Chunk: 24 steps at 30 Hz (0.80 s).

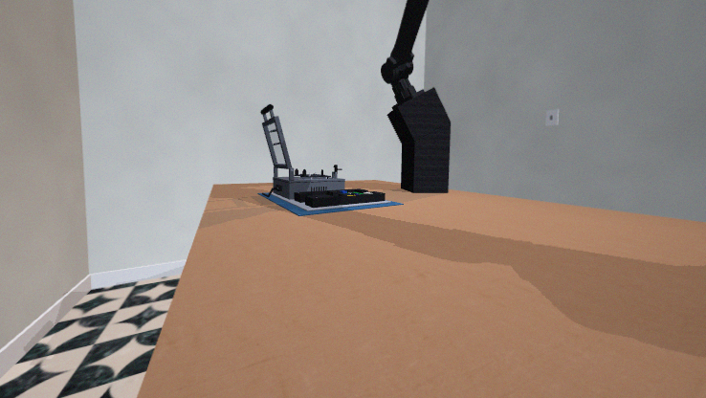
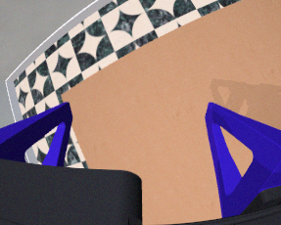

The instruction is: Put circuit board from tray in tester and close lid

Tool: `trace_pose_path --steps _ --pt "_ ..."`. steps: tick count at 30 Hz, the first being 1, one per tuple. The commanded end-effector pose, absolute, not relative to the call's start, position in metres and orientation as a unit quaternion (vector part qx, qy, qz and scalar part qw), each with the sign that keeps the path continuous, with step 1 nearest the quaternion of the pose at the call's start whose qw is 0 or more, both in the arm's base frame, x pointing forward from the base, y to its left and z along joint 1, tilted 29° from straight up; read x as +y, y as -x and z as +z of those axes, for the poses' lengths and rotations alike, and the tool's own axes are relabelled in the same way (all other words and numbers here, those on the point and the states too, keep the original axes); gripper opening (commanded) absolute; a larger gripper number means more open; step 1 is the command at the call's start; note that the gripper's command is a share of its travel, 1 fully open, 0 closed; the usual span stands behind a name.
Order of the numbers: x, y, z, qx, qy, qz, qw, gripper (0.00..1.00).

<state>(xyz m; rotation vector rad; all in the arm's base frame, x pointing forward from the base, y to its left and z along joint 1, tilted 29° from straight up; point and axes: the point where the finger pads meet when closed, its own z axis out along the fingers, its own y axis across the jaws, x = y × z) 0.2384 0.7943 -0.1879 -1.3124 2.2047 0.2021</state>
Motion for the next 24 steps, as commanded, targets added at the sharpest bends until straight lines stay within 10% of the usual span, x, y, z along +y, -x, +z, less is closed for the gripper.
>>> trace_pose_path --steps 1,24 --pt "0.801 -0.235 -0.178 0.82 0.49 0.082 0.285 1.0" --pt "0.801 -0.257 -0.14 0.814 0.491 0.082 0.3 1.0"
